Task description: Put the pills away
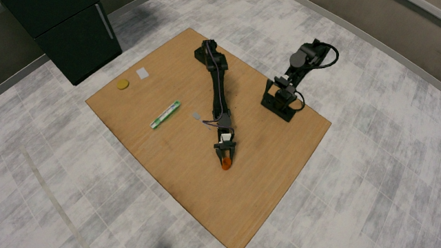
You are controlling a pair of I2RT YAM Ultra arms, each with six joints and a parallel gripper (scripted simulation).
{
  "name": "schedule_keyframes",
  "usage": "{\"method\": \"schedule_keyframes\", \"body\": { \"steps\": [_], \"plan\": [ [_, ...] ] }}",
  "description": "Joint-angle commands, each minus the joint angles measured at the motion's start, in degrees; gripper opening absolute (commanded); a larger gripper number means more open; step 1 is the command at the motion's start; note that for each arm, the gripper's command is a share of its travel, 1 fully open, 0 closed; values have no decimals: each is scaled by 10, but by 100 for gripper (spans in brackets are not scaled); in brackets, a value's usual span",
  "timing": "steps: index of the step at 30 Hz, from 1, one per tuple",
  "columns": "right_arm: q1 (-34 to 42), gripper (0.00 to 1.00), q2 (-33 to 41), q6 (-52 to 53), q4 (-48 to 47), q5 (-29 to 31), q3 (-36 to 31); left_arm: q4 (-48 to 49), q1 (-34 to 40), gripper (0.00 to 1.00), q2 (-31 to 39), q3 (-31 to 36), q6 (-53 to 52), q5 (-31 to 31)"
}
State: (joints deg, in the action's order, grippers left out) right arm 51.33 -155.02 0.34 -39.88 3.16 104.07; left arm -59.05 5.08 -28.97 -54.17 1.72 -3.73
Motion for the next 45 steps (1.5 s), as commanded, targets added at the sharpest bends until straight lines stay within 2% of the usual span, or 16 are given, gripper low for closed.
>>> {"method": "schedule_keyframes", "body": {
  "steps": [1,34,35,45],
  "plan": [
    [0,36,-9,4,-14,2,15,4,-5,100,13,6,-4,3],
    [1,36,-33,1,-30,2,15,4,-5,100,13,6,-4,3],
    [1,48,-33,1,-30,2,15,4,-5,100,13,6,-4,3],
    [1,48,-33,1,-30,2,15,4,-3,100,8,0,-4,4]
  ]
}}
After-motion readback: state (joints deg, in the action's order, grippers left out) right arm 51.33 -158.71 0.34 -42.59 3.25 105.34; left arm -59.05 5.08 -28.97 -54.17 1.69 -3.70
